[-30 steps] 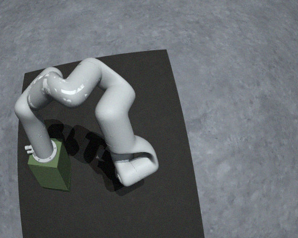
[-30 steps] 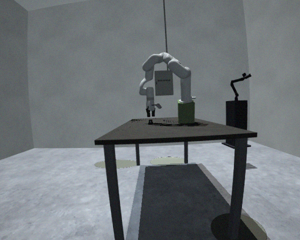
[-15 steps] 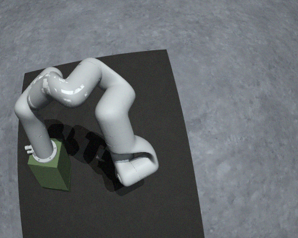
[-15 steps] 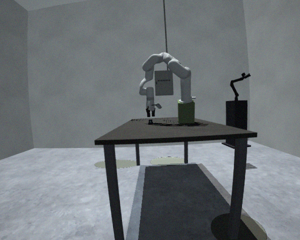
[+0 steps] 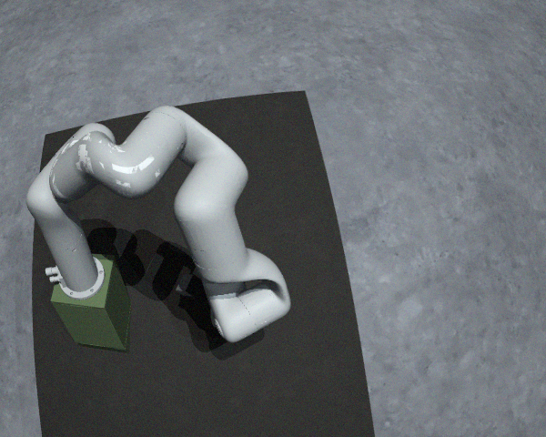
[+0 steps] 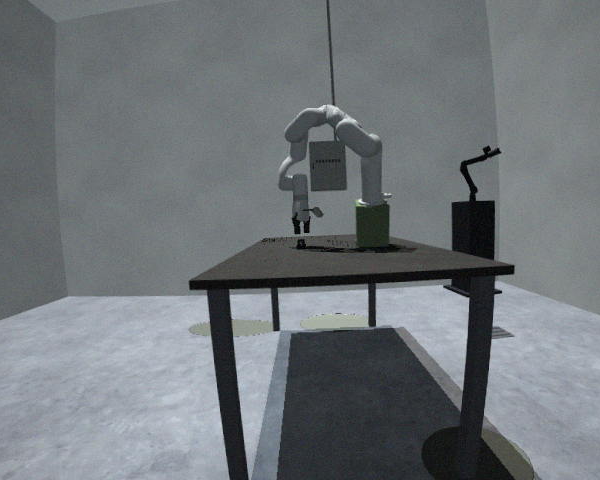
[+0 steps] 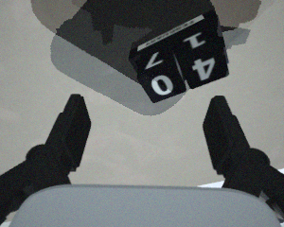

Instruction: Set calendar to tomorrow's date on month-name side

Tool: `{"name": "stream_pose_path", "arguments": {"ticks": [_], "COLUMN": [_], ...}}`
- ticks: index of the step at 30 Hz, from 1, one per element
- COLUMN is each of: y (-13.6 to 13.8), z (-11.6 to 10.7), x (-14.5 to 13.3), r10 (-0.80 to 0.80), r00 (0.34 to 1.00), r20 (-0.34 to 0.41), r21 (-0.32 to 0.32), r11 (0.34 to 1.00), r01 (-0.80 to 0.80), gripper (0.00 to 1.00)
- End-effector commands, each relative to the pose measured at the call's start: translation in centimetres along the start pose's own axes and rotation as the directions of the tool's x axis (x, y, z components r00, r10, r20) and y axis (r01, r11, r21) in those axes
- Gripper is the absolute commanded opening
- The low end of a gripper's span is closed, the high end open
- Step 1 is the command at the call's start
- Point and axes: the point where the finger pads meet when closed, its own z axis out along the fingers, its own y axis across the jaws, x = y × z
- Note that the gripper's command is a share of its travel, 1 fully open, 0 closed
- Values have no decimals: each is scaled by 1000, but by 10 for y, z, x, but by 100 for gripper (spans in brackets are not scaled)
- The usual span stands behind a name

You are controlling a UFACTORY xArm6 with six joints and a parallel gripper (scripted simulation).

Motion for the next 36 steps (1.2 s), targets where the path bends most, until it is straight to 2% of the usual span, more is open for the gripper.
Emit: {"name": "stream_pose_path", "arguments": {"ticks": [1,18,22,25,31,36], "y": [0,0,4,24,27,37], "z": [-1,-1,-1,1,1,2], "x": [-1,-1,-1,-2,-2,-3], "r10": [0,8,111,130,139,259], "r00": [1000,1000,994,991,990,966], "r20": [3,3,2,2,2,2], "r21": [0,-1,-1,-1,-1,-1], "r11": [1000,1000,994,991,990,966], "r01": [0,-8,-111,-130,-139,-259], "gripper": [100,100,100,100,100,100]}}
